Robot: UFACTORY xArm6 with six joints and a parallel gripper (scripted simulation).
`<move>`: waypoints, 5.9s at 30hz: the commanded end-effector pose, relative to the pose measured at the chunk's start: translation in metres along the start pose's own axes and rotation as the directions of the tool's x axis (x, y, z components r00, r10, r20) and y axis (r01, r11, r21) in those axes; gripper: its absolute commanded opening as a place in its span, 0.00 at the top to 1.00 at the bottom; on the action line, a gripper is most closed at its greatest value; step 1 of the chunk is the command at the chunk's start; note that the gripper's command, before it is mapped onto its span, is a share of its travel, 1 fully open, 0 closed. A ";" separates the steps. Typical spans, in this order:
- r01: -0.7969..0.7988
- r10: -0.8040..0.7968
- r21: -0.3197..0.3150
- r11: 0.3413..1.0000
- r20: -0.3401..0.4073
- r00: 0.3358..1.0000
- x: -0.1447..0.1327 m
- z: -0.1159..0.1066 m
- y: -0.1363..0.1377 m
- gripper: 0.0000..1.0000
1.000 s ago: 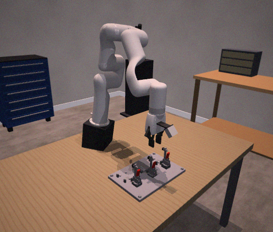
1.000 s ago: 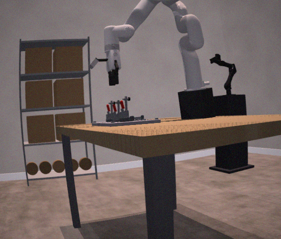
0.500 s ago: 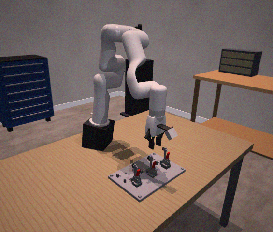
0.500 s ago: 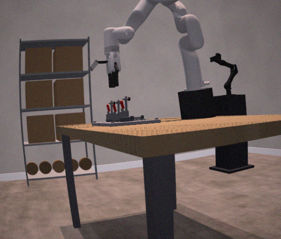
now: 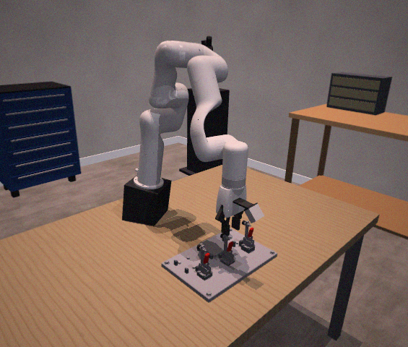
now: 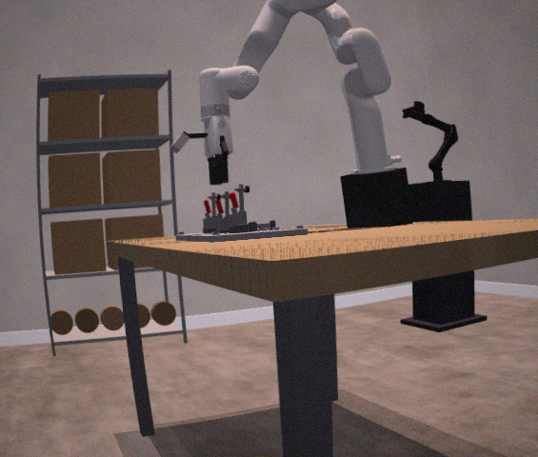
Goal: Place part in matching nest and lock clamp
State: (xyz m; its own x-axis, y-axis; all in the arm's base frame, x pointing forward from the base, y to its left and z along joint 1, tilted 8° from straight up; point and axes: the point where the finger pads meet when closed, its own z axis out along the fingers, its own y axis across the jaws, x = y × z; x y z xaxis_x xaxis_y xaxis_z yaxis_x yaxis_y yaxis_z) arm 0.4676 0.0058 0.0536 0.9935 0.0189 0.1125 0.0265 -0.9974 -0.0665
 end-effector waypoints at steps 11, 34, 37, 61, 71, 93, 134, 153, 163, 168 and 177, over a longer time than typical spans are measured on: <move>0.000 0.000 0.000 1.000 -0.004 1.000 0.003 0.037 0.000 0.53; 0.000 0.000 0.000 1.000 -0.004 1.000 0.003 0.040 0.000 0.53; 0.000 0.000 0.000 1.000 -0.004 1.000 0.003 0.040 0.000 0.53; 0.000 0.000 0.000 1.000 -0.004 1.000 0.004 0.066 0.000 0.53; 0.000 0.000 0.000 1.000 -0.004 1.000 0.004 0.076 0.000 0.53; 0.000 0.000 0.000 1.000 -0.004 1.000 0.004 0.076 0.000 1.00; 0.000 0.000 0.000 1.000 -0.004 1.000 0.006 0.076 0.000 1.00; 0.000 0.000 0.000 1.000 -0.004 1.000 0.016 0.076 0.000 1.00; 0.000 0.000 0.000 1.000 -0.004 1.000 0.024 0.078 0.000 1.00; 0.000 0.000 0.000 1.000 -0.004 1.000 0.029 0.080 0.000 1.00; 0.000 0.000 0.000 1.000 -0.004 1.000 0.038 0.086 0.000 1.00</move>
State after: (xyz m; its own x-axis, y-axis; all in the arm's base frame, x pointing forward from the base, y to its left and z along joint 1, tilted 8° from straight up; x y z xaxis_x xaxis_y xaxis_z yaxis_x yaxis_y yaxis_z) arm 0.5097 0.0122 -0.0265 0.9934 0.0190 0.1134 0.0267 -0.9974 -0.0669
